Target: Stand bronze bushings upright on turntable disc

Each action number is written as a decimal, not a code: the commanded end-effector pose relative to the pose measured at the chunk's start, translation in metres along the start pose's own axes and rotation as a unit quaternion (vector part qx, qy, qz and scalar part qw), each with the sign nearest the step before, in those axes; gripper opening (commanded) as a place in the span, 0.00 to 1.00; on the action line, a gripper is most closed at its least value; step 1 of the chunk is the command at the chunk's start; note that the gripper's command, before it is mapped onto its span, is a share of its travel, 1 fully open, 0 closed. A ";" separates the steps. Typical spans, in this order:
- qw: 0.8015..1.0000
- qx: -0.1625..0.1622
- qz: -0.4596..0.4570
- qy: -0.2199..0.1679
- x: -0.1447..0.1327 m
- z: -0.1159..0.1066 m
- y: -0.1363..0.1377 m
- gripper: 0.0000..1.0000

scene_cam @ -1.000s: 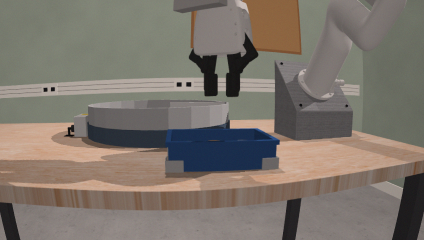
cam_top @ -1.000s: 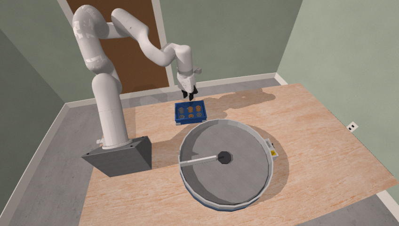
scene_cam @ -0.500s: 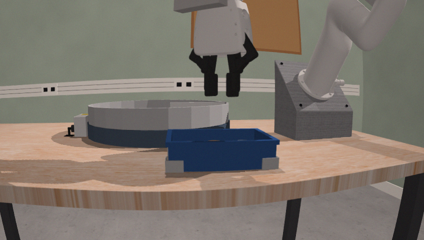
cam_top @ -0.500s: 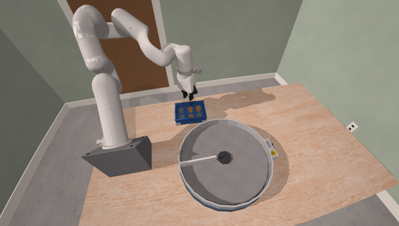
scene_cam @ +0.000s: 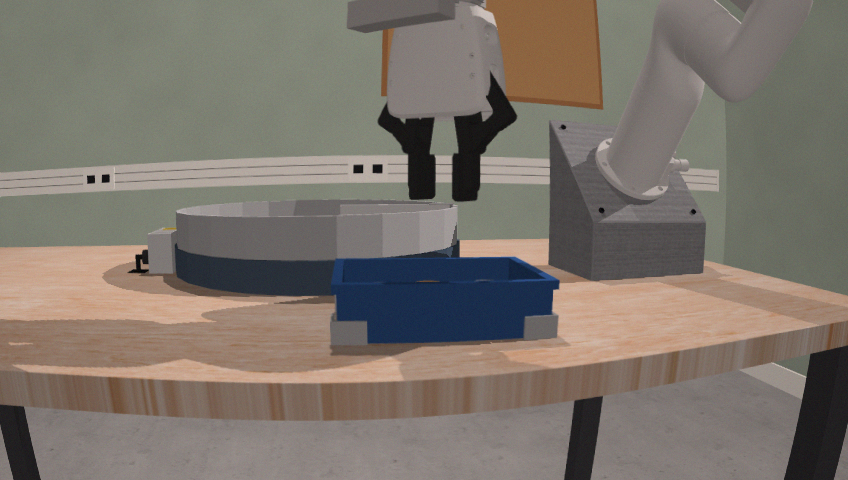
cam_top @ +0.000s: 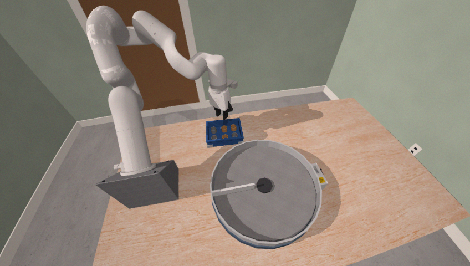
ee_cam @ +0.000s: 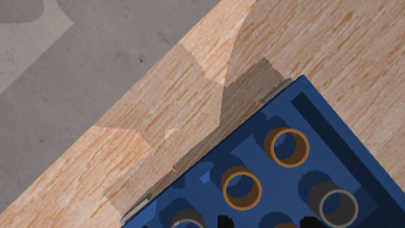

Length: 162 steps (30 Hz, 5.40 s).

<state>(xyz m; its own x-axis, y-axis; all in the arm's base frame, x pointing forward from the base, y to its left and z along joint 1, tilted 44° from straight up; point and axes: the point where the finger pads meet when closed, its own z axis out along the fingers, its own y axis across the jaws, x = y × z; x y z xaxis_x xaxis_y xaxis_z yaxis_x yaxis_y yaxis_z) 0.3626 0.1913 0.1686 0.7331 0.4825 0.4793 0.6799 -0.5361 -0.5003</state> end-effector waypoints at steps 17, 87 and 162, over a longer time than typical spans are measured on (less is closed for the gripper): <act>1.000 -0.001 0.000 0.001 0.001 0.058 0.000 0.41; 1.000 -0.001 0.000 0.001 0.001 0.102 0.000 0.41; 1.000 -0.001 0.000 0.001 0.001 0.079 0.000 0.00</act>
<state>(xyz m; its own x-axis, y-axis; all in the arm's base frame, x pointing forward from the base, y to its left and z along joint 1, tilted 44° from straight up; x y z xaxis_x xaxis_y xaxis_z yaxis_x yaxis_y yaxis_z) 0.3637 0.2514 0.1057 0.7332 0.4830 0.4787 0.6799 -0.5360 -0.5005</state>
